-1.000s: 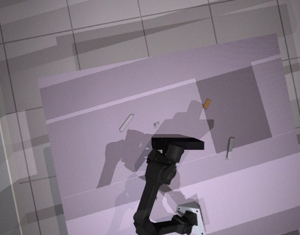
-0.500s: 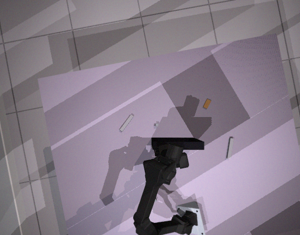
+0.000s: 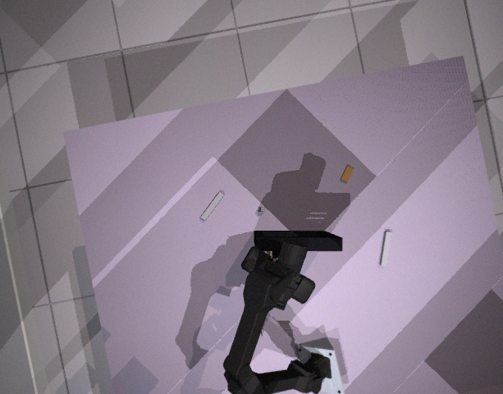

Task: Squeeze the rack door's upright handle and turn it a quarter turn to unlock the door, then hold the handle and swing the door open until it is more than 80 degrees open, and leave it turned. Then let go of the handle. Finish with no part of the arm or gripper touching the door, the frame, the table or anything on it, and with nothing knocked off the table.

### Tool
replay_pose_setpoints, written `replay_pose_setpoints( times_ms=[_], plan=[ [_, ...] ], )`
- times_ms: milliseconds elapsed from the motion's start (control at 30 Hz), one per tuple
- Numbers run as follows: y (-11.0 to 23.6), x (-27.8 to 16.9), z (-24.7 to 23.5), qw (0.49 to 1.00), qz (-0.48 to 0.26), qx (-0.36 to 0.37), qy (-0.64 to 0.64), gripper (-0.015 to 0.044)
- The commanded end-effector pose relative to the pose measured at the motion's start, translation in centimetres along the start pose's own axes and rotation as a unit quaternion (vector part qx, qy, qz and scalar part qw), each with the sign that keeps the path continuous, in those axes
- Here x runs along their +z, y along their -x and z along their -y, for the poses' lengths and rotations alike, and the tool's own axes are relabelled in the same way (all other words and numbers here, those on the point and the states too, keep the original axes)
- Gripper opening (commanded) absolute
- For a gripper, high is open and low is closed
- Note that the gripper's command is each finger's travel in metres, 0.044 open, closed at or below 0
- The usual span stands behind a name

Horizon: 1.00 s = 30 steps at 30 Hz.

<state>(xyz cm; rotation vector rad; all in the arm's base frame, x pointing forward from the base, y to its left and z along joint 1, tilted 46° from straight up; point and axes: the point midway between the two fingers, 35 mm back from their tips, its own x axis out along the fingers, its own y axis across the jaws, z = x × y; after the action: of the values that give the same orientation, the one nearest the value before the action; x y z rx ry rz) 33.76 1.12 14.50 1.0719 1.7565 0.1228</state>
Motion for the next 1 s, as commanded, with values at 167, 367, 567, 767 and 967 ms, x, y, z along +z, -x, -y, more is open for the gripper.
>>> replay_pose_setpoints(
  times_ms=[167, 367, 567, 767, 967],
  plan=[
    [-0.01, 0.02, 0.06, 0.974, 0.001, -0.003, -0.224, 0.0285],
    [-0.01, 0.02, 0.06, 0.930, 0.002, -0.003, -0.367, 0.0285],
    [-0.01, 0.02, 0.05, 0.865, 0.003, -0.003, -0.501, 0.0285],
    [-0.01, 0.02, 0.05, 0.832, 0.003, -0.003, -0.554, 0.0285],
    [-0.01, 0.02, 0.05, 0.832, 0.003, -0.003, -0.554, 0.0233]
  ],
)
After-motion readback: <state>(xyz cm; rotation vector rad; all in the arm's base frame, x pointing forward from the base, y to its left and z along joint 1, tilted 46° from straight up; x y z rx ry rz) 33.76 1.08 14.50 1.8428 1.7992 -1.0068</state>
